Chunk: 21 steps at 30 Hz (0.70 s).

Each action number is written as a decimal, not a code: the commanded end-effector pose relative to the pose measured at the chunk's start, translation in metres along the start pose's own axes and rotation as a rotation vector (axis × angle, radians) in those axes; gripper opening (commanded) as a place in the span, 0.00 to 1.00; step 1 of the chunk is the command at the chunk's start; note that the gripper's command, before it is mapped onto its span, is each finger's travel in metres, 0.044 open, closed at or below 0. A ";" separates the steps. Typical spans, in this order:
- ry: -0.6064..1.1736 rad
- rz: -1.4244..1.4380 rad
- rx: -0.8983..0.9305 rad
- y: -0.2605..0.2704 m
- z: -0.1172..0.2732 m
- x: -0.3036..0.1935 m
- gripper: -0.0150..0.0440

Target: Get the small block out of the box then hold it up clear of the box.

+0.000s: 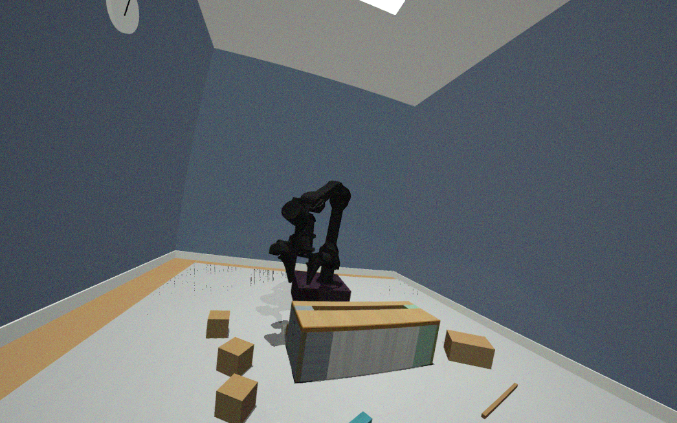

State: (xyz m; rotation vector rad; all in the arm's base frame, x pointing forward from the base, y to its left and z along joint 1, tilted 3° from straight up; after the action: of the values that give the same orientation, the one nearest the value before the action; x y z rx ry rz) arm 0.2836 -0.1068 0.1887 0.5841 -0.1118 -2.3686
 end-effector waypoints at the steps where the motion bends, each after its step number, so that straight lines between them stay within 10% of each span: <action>1: 0.042 -0.385 -0.026 -0.005 -0.002 0.009 0.74; 11: 0.042 -0.385 -0.026 -0.005 -0.005 0.010 0.74; 21: 0.042 -0.385 -0.026 -0.026 -0.089 0.039 0.74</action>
State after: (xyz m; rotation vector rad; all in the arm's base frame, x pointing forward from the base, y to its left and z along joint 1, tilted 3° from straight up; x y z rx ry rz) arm 0.2814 -0.1065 0.0951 0.6704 0.0728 -2.7252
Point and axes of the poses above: the point midway between the two fingers, 35 mm back from their tips, its own z axis back along the fingers, its own y axis across the jaws, x = y × z, the point moved 7 cm from there along z, back along the fingers, and after that the axes turned 4 degrees about z, right-handed, at the moved point
